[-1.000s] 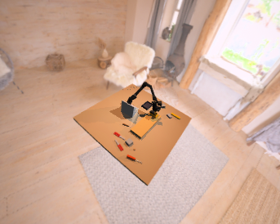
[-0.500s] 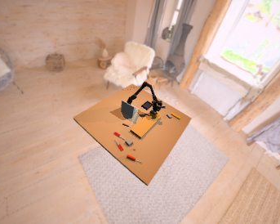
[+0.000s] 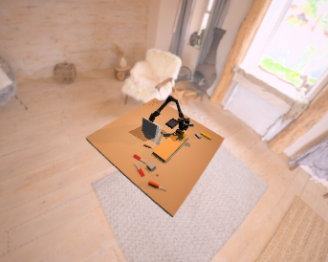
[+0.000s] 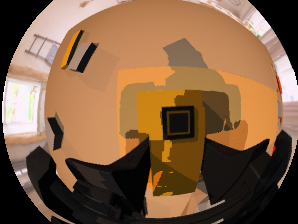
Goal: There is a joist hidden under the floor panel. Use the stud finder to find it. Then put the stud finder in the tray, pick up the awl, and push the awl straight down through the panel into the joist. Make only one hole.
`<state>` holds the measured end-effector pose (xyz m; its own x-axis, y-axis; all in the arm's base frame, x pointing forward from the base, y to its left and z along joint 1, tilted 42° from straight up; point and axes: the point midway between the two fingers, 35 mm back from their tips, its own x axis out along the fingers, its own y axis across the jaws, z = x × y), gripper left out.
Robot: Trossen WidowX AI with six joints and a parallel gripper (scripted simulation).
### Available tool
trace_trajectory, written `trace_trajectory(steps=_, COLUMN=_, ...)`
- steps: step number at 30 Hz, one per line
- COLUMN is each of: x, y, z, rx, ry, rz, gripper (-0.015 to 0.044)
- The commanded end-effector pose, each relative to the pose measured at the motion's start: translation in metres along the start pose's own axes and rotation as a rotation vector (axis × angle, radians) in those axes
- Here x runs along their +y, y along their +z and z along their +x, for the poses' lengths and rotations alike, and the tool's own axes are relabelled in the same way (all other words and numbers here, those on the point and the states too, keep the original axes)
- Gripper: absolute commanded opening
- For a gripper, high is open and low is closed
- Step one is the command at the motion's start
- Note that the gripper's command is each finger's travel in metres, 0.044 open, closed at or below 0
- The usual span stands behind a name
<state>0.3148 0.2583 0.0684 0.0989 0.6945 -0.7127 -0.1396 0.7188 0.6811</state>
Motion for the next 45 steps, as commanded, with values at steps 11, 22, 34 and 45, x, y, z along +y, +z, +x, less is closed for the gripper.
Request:
trace_trajectory(steps=11, x=-0.025, y=-0.001, z=0.0, rx=0.0, ry=-0.009, rz=0.009, gripper=0.0)
trace_trajectory(steps=22, x=-0.041, y=-0.001, z=0.0, rx=0.0, ry=-0.01, rz=0.009, gripper=0.0)
trace_trajectory(steps=34, x=-0.059, y=-0.001, z=0.0, rx=0.001, ry=-0.011, rz=0.009, gripper=0.0)
trace_trajectory(steps=45, x=-0.075, y=-0.002, z=-0.001, rx=0.001, ry=-0.012, rz=0.009, gripper=0.0)
